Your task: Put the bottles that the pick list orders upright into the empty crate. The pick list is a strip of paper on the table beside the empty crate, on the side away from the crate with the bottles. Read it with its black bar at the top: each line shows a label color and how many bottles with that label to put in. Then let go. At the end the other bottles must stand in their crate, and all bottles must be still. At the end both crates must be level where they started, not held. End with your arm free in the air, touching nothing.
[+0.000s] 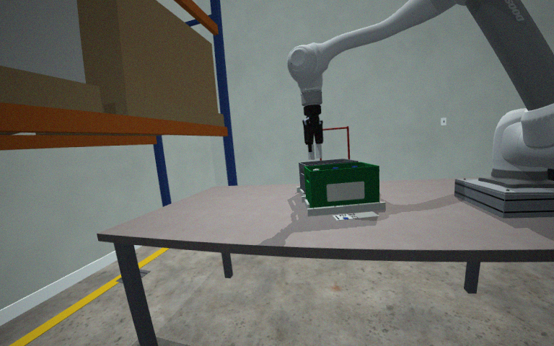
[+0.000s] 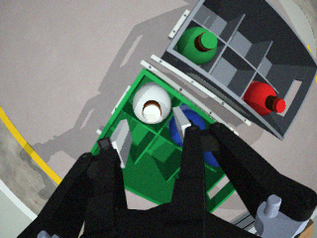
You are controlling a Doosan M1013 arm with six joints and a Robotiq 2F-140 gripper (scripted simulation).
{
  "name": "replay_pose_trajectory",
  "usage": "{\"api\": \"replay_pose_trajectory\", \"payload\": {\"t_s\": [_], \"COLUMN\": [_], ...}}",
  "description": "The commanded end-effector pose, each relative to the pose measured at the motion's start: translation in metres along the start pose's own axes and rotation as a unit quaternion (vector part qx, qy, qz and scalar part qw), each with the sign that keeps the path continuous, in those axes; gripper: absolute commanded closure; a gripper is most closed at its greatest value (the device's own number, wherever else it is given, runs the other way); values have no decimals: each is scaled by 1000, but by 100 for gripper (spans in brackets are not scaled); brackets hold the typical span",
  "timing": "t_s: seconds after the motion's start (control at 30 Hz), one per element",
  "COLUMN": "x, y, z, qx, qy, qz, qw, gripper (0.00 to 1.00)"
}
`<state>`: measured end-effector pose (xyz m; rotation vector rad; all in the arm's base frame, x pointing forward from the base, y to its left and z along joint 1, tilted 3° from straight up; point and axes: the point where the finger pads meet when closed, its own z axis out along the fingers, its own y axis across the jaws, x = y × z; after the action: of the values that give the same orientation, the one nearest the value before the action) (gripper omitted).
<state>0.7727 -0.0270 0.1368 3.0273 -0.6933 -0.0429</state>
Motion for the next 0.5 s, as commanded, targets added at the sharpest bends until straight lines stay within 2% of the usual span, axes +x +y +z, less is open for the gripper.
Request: {"api": "replay_pose_trajectory", "payload": {"t_s": [0.0, 0.2, 0.47], "x": [0, 0, -29], "y": [0, 0, -19], "z": [-7, -15, -25], "qx": [0, 0, 0], "qy": [0, 0, 0], "qz": [0, 0, 0], "qw": [1000, 1000, 1000], "gripper": [62, 62, 62]}}
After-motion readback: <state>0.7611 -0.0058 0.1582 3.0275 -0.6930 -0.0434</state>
